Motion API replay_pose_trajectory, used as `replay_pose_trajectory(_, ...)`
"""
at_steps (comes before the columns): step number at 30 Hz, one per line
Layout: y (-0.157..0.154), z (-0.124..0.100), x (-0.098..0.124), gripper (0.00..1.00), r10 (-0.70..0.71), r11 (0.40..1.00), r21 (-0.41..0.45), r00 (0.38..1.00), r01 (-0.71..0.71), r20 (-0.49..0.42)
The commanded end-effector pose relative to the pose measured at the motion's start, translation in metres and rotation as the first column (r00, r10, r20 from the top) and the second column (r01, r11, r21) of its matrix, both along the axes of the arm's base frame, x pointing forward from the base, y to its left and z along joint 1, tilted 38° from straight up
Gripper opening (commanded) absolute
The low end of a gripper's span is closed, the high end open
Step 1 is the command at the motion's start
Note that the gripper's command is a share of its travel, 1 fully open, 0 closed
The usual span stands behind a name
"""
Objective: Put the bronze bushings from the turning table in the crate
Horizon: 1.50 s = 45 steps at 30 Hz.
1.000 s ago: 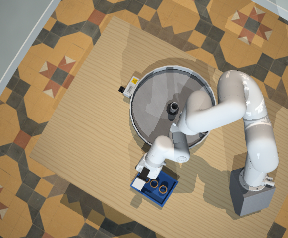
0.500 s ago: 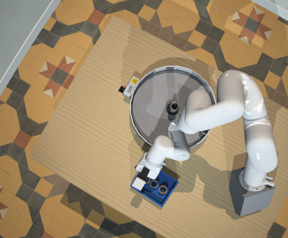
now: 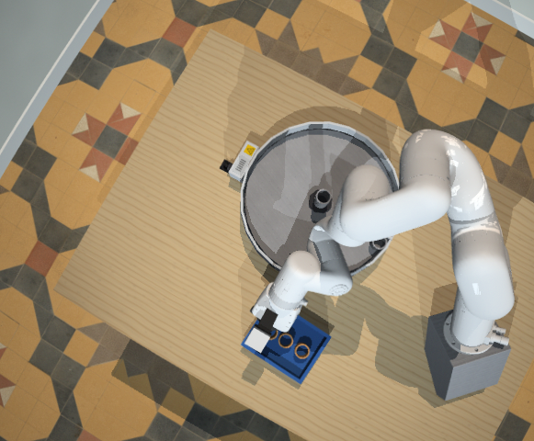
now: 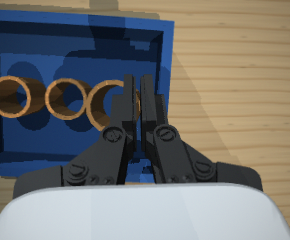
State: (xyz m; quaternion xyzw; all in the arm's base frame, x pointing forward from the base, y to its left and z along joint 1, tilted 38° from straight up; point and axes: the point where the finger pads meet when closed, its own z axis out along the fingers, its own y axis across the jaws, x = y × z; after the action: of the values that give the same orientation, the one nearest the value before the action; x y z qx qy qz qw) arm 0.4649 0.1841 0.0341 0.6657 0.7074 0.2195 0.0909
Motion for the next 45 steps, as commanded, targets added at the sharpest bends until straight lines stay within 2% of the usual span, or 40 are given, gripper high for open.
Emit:
replay_pose_trajectory(1,-0.002,-0.003,0.003,0.0,0.004,1.0,0.005,1.0,-0.004,-0.003)
replay_pose_trajectory(18,-0.014,-0.024,0.013,0.0,0.004,1.0,0.005,1.0,-0.004,-0.003)
replay_pose_trajectory(45,-0.017,-0.029,0.015,0.0,0.004,1.0,0.005,1.0,-0.004,-0.003)
